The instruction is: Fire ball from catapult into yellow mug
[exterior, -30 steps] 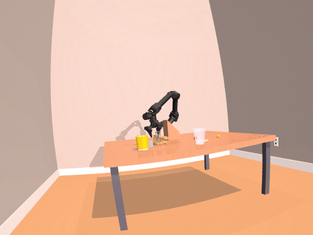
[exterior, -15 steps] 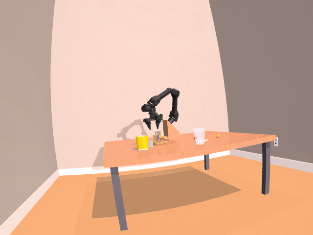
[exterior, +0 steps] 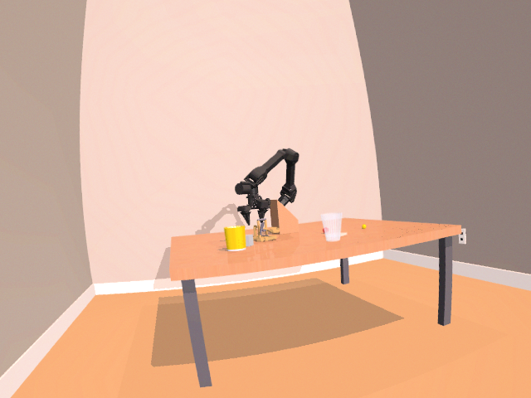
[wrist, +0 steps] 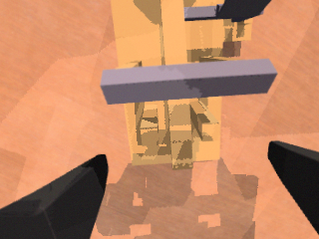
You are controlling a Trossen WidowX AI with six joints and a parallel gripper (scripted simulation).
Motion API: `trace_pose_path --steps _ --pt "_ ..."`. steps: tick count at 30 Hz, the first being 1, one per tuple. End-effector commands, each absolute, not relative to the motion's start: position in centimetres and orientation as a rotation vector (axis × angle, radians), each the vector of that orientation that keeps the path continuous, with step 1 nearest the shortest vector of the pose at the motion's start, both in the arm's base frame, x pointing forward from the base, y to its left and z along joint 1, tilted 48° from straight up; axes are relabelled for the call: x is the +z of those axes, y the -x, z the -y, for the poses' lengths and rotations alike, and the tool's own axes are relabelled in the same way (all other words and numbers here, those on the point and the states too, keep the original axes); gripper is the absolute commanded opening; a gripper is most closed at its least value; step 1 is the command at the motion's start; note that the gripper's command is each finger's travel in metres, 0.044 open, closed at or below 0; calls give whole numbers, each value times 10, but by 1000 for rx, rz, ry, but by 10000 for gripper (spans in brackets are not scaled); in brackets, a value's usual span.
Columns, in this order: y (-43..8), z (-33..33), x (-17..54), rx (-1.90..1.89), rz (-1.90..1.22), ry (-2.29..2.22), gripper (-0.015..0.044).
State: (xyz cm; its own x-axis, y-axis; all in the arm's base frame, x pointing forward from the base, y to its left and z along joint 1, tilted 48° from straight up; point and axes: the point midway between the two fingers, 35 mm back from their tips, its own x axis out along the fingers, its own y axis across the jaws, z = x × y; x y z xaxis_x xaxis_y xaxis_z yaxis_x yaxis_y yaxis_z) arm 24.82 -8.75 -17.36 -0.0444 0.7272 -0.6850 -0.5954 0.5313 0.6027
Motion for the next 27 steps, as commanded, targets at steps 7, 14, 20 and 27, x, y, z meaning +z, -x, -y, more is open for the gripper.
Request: trace_pose_path --steps 7,14,20,27 --pt "-247 73 -185 1076 -1211 -146 440" --pt "-246 64 -193 1076 -1210 -147 440" --pt "-245 57 -199 1077 -1210 -147 440" --pt "-244 49 -206 1078 -1209 -148 440"
